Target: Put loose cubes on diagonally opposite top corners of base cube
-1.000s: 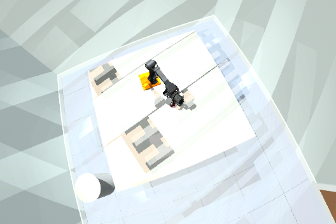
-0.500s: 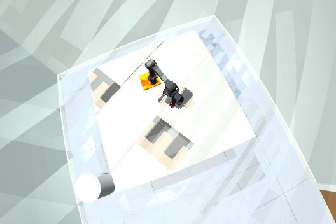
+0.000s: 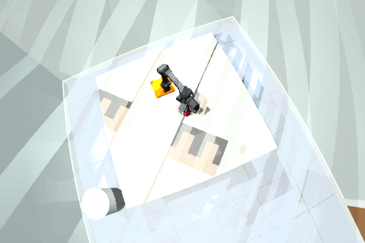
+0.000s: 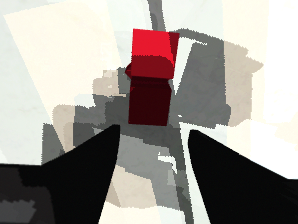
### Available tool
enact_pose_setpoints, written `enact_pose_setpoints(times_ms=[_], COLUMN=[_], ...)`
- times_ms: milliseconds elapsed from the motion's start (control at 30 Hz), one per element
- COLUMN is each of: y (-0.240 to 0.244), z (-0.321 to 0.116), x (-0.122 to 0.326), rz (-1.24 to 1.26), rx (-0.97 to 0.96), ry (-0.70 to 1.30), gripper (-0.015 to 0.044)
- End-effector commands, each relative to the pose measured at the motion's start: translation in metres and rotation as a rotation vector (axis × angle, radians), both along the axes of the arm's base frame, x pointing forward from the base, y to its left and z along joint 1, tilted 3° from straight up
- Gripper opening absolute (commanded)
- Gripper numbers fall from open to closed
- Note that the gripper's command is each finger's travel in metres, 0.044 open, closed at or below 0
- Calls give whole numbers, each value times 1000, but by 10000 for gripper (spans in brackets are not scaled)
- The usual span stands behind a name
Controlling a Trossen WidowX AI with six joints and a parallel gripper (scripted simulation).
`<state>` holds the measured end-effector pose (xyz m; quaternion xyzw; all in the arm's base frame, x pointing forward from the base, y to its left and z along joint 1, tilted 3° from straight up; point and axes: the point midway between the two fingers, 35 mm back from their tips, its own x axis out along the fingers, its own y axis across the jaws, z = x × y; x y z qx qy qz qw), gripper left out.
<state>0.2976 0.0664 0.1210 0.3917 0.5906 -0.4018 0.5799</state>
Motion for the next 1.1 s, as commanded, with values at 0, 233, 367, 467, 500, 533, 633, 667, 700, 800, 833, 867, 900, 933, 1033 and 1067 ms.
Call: enact_pose_setpoints(times_ms=[0,233,367,467,500,533,633,667,700,800,833,867,900,933,1033,1067], y=[0,0,0,0,2,10,52,67,82,104,104,104,104,104,104,104], z=[5,11,15,16,13,13,15,15,16,16,16,16,16,16,16,16], x=[1,1,1,1,-1,-1,-9,-13,-18,-26,-26,-26,-26,-26,-26,-26], rz=[0,0,0,0,0,0,0,0,0,0,0,0,0,0,0,0], rx=[1,1,1,1,0,1,5,6,8,10,10,10,10,10,10,10], ry=[-6,-2,-2,-2,3,2,3,3,4,5,5,5,5,5,5,5], gripper=[205,362,400,400,400,400,400,400,400,400,400,400,400,400,400,400])
